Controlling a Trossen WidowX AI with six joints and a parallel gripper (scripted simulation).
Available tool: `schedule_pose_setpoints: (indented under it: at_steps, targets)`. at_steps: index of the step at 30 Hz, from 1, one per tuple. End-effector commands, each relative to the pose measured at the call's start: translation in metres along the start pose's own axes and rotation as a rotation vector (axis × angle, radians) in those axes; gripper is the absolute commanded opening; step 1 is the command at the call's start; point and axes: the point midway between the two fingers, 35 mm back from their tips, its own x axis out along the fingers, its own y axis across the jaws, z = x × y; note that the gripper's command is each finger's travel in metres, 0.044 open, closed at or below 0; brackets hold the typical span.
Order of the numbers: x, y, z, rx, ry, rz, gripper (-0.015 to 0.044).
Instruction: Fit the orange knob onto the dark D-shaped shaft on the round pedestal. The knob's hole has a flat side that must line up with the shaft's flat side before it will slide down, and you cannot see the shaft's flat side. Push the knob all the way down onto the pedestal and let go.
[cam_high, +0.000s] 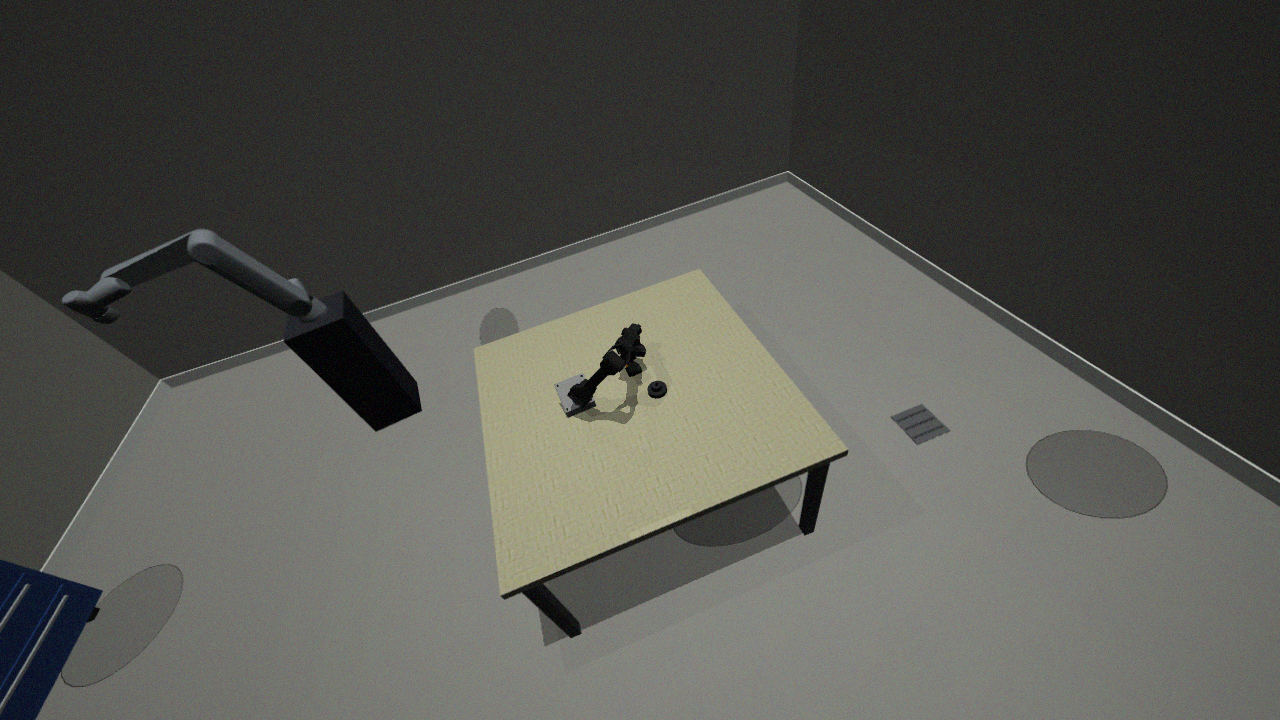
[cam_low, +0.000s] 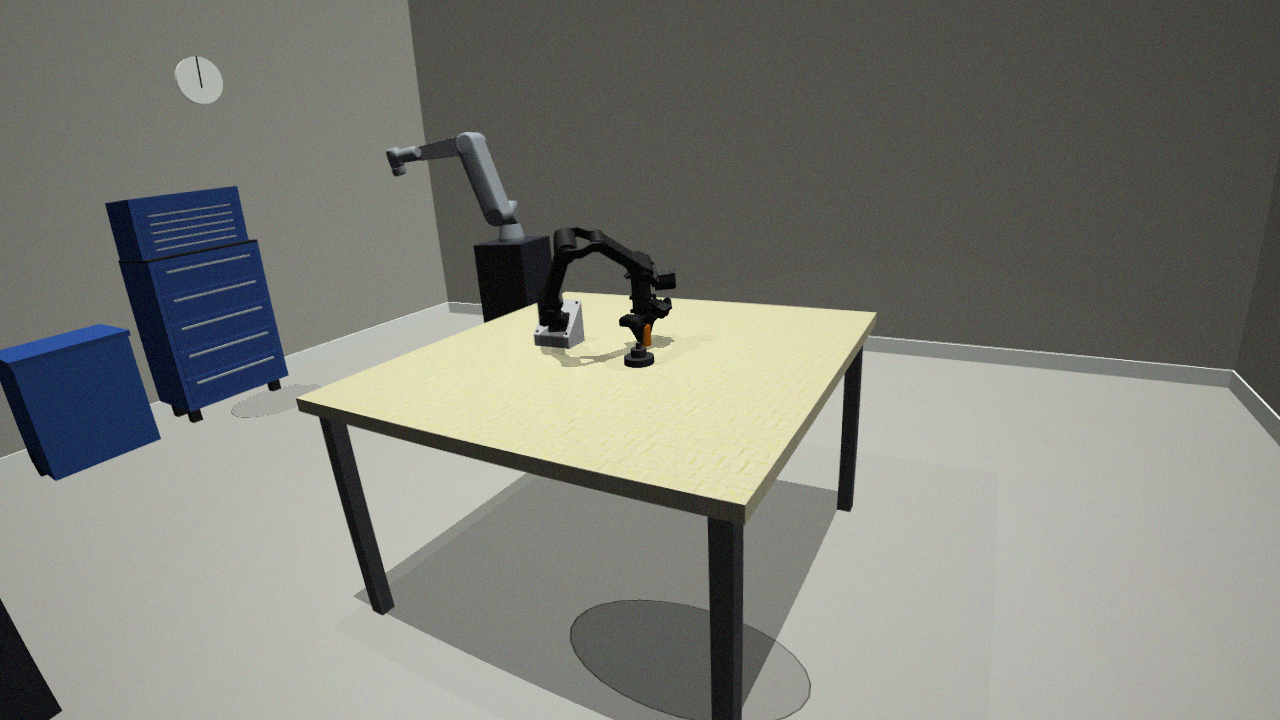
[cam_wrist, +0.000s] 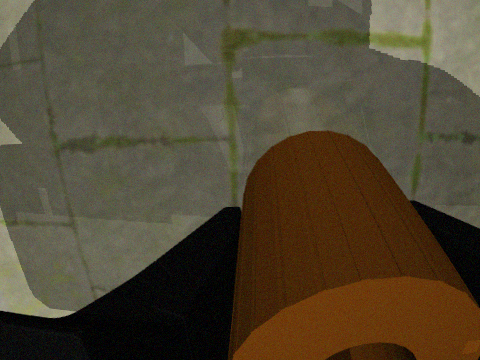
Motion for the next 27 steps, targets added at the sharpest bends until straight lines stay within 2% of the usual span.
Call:
schedule_pose_setpoints:
  at_steps: [1,5,27]
  targets:
    - [-0.001,0.000,0.001,-0.003,-0.004,-0.002,0.0092]
    - [-0.018,0.005,0.005,-0.004,-0.005,0.003,0.0000]
    - [-0.140,0.017,-0.002,-0.004,-0.003,0.004,0.0000]
